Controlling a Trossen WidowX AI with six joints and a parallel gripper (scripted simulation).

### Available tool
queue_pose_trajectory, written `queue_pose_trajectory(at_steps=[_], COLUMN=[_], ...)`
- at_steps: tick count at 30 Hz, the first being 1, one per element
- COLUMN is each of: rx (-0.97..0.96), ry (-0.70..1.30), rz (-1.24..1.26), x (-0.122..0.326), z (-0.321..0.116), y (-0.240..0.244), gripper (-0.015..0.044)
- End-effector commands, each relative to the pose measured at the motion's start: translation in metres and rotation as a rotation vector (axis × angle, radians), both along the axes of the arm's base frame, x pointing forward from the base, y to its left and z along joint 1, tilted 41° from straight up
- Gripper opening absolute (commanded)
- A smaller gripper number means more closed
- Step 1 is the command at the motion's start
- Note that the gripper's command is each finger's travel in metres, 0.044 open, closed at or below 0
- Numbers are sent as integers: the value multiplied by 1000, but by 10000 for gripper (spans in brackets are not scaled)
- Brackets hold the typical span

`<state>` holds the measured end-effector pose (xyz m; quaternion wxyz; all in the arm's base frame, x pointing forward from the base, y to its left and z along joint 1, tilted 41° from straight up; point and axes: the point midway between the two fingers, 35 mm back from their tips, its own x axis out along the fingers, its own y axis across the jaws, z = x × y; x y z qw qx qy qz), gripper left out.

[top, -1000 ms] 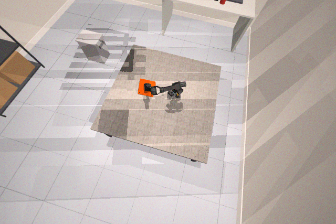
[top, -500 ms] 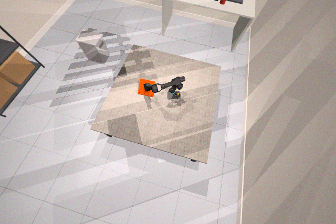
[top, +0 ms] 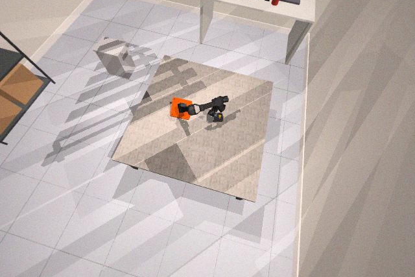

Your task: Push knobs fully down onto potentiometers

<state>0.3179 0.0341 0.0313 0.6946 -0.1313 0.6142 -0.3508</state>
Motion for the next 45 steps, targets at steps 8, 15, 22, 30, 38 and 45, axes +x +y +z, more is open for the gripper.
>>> queue_pose_trajectory(at_steps=[8, 15, 22, 30, 38, 45], rx=[-5, -5, -5, -5, -5, -5], ry=[5, 5, 5, 5, 5, 5], rz=[6, 6, 6, 6, 6, 6], x=[-1, -1, -1, -1, -1, -1], z=[-9, -9, -10, -12, -13, -12], y=[-8, -8, -9, -10, -11, -10], gripper=[0, 0, 0, 0, 0, 0])
